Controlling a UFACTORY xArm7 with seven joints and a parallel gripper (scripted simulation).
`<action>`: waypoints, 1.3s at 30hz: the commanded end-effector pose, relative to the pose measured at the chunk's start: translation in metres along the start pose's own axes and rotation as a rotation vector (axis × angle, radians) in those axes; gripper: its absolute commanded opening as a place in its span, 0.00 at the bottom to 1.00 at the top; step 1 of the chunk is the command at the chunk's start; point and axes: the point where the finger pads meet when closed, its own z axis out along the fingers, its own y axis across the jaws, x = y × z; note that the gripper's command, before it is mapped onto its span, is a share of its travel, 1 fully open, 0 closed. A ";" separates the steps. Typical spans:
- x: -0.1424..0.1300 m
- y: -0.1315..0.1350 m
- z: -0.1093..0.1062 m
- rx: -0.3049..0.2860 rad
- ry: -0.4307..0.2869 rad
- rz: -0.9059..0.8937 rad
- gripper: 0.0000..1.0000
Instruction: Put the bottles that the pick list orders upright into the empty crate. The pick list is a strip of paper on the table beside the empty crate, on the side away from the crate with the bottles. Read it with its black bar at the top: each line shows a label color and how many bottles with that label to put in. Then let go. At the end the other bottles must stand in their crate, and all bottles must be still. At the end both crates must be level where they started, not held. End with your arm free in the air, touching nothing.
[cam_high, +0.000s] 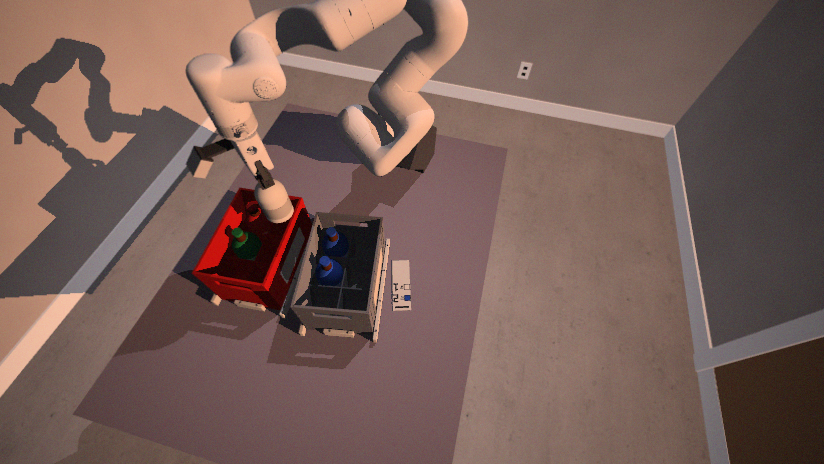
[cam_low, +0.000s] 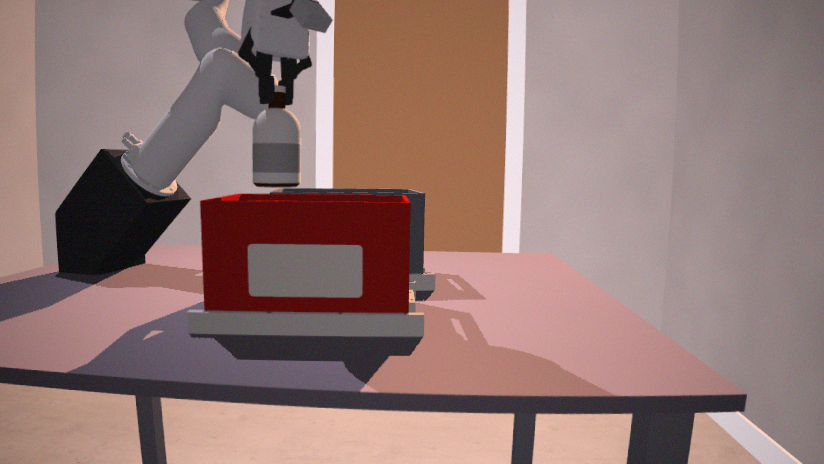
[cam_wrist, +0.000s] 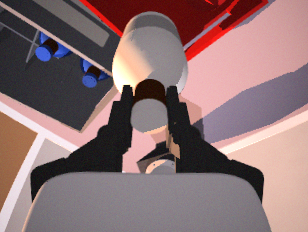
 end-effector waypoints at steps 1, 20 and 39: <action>0.002 -0.010 -0.002 -0.001 0.004 0.000 0.00; 0.006 -0.044 -0.002 0.000 0.004 0.000 0.00; 0.009 -0.078 -0.002 0.000 0.004 0.000 0.00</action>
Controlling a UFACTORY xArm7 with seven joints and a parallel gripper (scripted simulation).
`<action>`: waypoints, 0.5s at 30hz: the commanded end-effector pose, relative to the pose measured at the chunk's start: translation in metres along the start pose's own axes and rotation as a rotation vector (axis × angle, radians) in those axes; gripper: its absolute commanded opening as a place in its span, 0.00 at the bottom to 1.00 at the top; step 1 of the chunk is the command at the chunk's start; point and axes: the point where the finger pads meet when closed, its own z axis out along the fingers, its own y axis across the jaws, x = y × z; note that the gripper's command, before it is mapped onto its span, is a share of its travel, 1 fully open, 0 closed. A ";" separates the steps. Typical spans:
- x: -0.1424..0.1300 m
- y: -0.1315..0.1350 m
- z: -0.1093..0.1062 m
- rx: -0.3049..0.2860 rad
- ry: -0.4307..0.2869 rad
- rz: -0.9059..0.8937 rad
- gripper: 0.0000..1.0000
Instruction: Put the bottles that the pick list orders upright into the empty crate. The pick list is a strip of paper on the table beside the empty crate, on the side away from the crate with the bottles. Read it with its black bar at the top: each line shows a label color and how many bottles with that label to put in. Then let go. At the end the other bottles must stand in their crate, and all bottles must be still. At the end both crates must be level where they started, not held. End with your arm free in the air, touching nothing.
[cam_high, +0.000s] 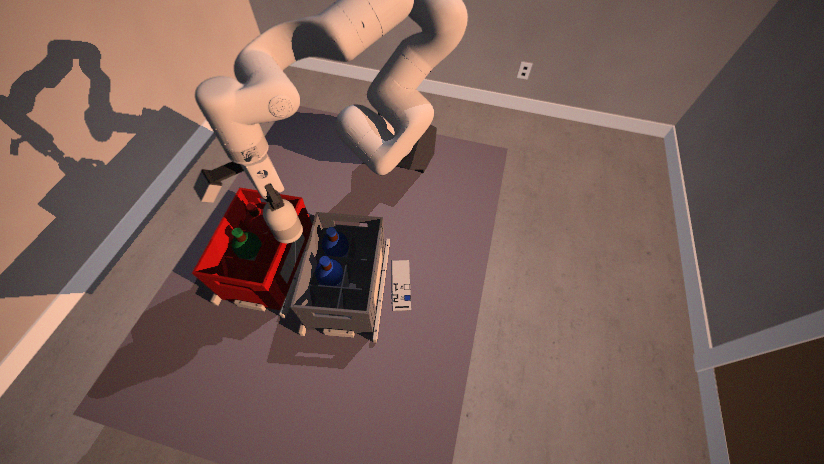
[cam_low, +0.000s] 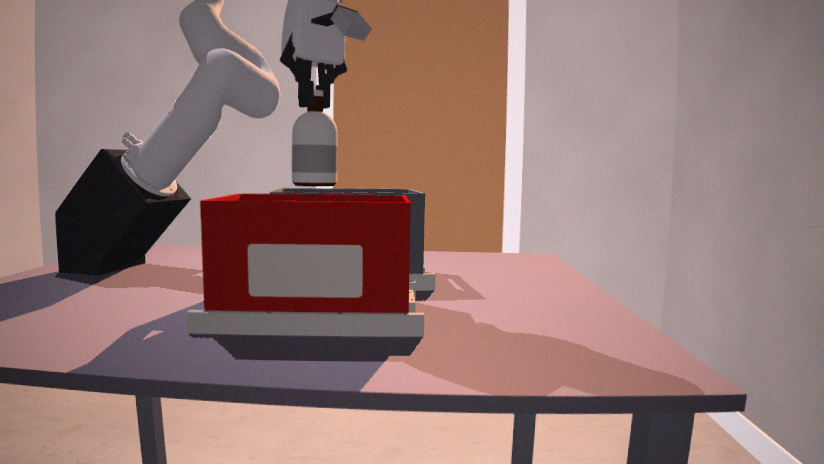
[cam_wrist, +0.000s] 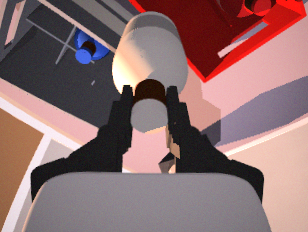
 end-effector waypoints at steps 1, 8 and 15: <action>0.002 -0.011 -0.002 0.000 0.004 0.000 0.00; 0.003 -0.021 -0.002 0.000 0.004 0.000 0.00; 0.005 -0.035 -0.002 0.000 0.004 0.000 0.00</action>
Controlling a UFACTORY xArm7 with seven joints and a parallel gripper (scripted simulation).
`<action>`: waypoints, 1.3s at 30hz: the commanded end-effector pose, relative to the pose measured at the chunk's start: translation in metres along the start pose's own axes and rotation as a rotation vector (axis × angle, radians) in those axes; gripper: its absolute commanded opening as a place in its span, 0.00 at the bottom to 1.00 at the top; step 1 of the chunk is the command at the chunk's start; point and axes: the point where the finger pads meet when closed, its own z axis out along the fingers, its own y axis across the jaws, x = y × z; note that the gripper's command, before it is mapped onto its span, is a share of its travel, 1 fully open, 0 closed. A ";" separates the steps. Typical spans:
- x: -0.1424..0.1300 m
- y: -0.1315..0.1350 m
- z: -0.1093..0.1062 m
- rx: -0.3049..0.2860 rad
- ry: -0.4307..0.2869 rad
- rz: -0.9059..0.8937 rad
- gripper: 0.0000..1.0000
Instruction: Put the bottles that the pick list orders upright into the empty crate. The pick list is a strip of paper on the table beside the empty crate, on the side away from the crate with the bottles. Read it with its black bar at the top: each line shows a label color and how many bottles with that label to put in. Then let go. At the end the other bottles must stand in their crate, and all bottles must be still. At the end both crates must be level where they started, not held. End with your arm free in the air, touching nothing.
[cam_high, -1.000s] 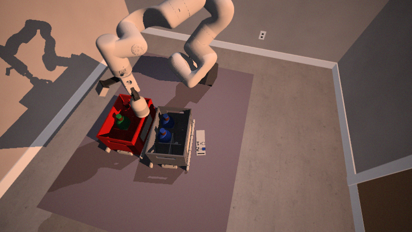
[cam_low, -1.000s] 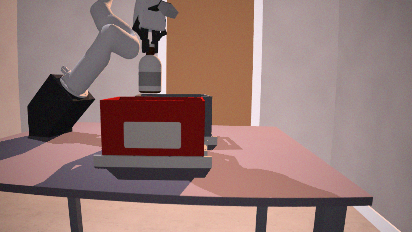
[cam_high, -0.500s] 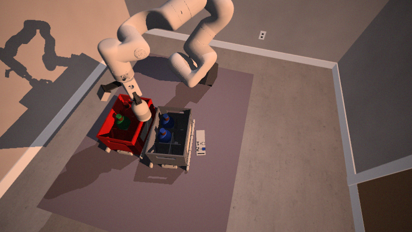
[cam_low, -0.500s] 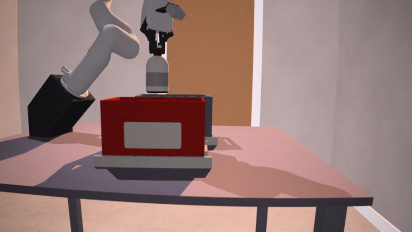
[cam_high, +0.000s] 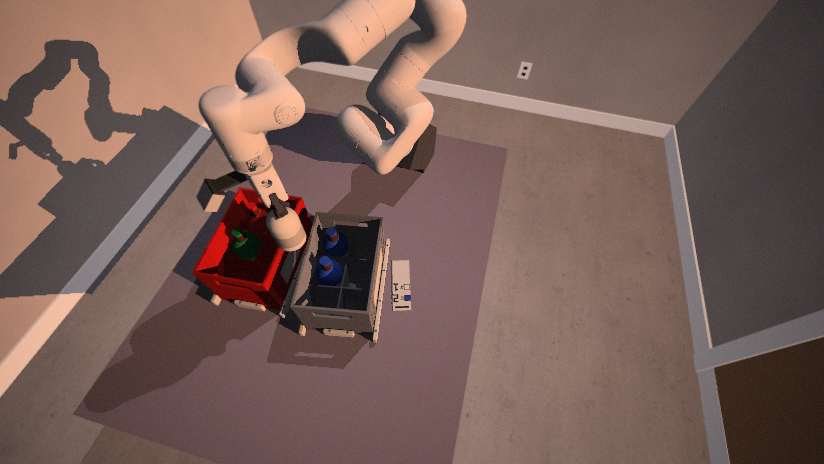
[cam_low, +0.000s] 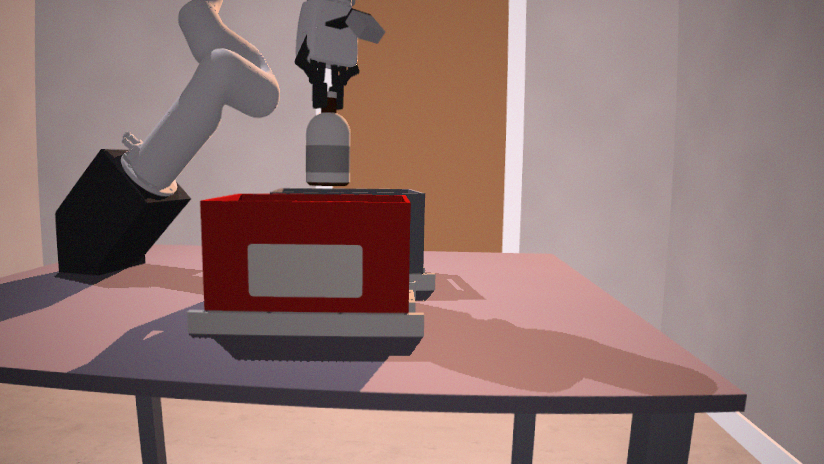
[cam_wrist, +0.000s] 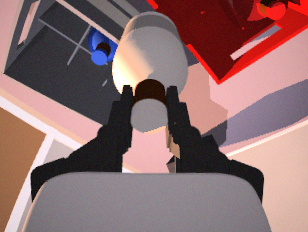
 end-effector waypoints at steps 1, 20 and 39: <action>0.002 -0.011 -0.001 0.000 0.004 0.000 0.00; 0.006 -0.045 -0.001 0.001 0.004 0.000 0.00; 0.009 -0.079 -0.002 0.001 0.004 0.000 0.00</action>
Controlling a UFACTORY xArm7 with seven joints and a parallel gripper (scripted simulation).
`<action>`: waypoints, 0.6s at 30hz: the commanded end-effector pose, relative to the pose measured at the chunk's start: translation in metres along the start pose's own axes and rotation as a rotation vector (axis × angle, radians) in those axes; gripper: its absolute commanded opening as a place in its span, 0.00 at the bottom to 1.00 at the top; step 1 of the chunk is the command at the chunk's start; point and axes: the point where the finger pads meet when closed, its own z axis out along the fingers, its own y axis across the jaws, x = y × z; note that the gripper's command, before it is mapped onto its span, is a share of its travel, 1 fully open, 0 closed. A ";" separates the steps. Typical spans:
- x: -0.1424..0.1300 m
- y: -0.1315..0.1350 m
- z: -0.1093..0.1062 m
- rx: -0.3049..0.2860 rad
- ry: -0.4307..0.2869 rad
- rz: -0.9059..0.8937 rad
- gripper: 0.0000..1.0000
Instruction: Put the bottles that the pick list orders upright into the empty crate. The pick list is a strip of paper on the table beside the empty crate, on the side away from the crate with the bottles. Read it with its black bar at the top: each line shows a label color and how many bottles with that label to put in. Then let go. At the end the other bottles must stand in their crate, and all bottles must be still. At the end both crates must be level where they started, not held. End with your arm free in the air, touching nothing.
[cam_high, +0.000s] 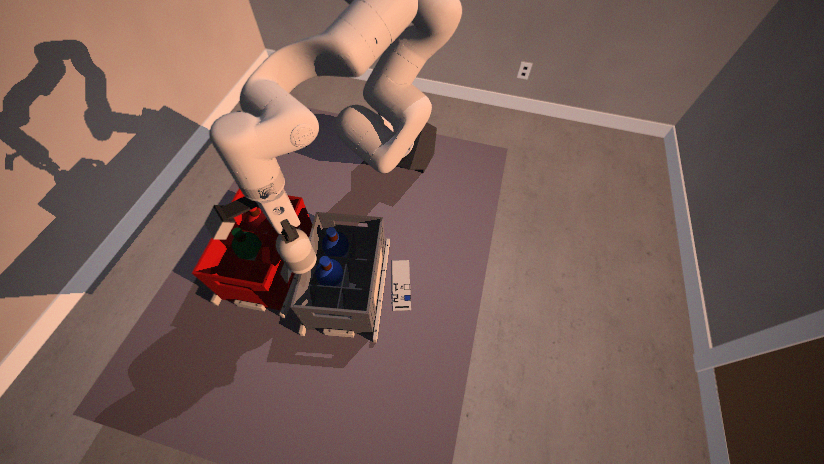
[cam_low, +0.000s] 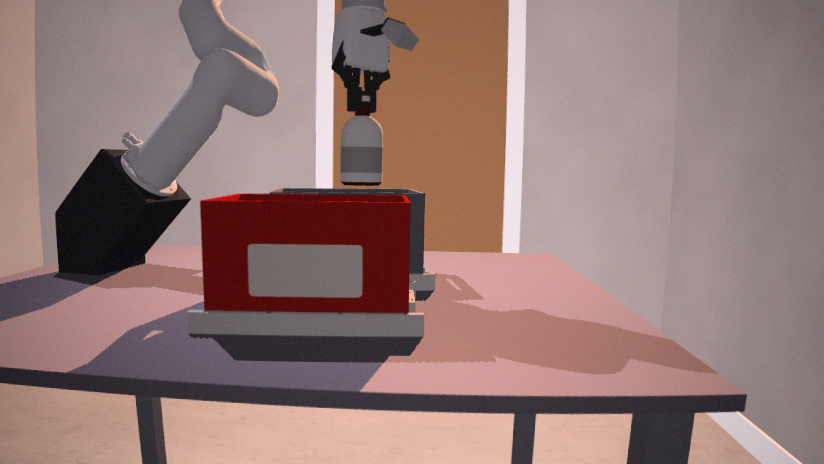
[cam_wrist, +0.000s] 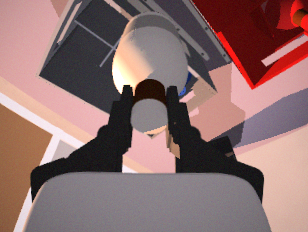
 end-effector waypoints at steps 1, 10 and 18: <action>0.002 -0.011 -0.001 0.001 0.004 0.000 0.00; 0.004 -0.025 -0.001 0.001 0.004 0.000 0.00; 0.005 -0.041 -0.001 0.002 0.004 0.000 0.00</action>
